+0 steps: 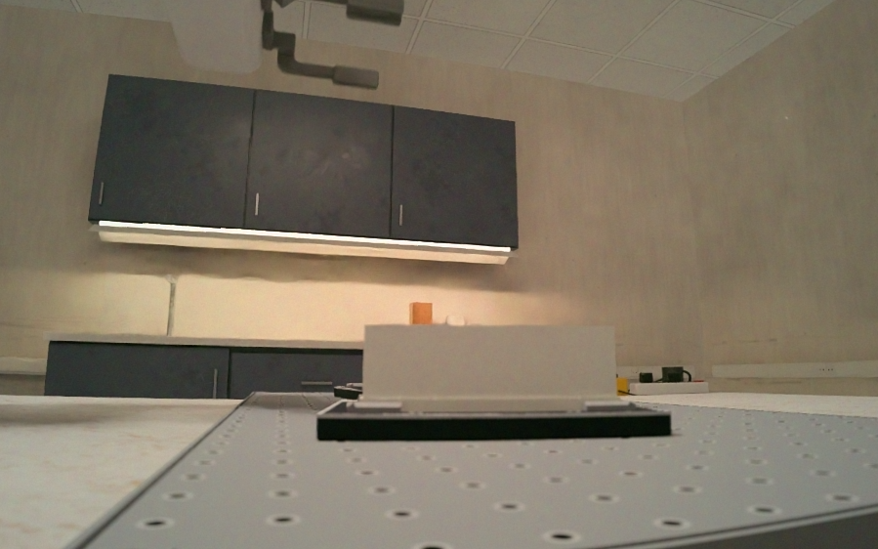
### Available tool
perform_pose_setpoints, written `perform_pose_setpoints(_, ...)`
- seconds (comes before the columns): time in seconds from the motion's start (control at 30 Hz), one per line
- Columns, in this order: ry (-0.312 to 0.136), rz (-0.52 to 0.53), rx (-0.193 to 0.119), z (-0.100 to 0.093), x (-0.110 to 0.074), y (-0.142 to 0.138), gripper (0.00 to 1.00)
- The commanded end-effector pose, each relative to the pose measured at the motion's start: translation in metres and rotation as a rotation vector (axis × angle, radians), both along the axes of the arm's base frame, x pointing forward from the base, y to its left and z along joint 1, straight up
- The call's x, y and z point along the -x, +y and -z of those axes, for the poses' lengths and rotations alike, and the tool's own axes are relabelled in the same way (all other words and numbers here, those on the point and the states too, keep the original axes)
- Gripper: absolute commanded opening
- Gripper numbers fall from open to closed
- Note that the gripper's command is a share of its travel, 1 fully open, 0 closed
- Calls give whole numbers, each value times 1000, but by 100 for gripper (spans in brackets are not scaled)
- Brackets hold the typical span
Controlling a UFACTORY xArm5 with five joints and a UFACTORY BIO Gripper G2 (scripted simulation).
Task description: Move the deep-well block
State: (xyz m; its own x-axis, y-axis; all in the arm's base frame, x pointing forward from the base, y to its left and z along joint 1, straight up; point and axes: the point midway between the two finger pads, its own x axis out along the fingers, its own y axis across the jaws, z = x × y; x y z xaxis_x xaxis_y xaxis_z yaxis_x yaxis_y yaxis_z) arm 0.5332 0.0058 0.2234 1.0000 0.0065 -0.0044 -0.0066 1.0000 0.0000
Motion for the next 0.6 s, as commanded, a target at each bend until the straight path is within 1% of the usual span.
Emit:
perform_pose_setpoints(0.0, -6, 0, -4, 17, 1, -3, 37)
perform_pose_setpoints(0.03, -6, 0, -4, 20, 2, -3, 37)
perform_pose_setpoints(0.4, -6, 0, -4, 20, 2, -3, 37)
perform_pose_setpoints(0.57, -6, 167, -4, 40, -3, -18, 37)
